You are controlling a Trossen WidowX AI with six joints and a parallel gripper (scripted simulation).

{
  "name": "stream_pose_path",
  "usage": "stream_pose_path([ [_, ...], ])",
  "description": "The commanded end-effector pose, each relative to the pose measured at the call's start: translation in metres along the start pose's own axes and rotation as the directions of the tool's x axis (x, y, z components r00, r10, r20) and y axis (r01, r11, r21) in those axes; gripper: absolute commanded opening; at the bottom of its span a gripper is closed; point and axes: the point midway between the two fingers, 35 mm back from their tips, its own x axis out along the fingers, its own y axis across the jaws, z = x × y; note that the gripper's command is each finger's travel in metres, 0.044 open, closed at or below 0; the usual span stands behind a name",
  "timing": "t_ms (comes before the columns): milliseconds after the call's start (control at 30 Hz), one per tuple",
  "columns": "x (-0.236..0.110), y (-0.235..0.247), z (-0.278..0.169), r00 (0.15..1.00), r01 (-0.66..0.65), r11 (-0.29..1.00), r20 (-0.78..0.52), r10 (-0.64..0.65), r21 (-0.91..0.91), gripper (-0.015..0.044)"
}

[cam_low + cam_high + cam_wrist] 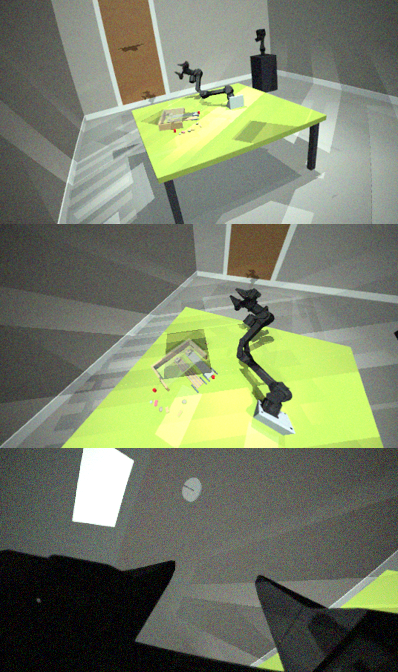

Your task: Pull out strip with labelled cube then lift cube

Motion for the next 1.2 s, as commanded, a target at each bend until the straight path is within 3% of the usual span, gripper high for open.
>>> stream_pose_path([
  [0,-0.001,0.001,0.001,1.0,0.0,1.0,0.003,0.0,-0.001,0.04],
  [233,-0.043,0.044,0.05,0.99,-0.014,0.999,0.14,0.021,-0.048,0.04],
  [433,-0.093,0.111,0.088,0.959,-0.028,0.987,0.273,0.071,-0.158,0.04],
  [600,-0.125,0.178,0.094,0.934,-0.035,0.959,0.332,0.132,-0.281,0.04],
  [867,-0.142,0.277,0.055,0.928,-0.039,0.877,0.309,0.21,-0.478,0.04],
  [1167,-0.116,0.345,-0.037,0.965,-0.039,0.748,0.17,0.201,-0.662,0.04],
])
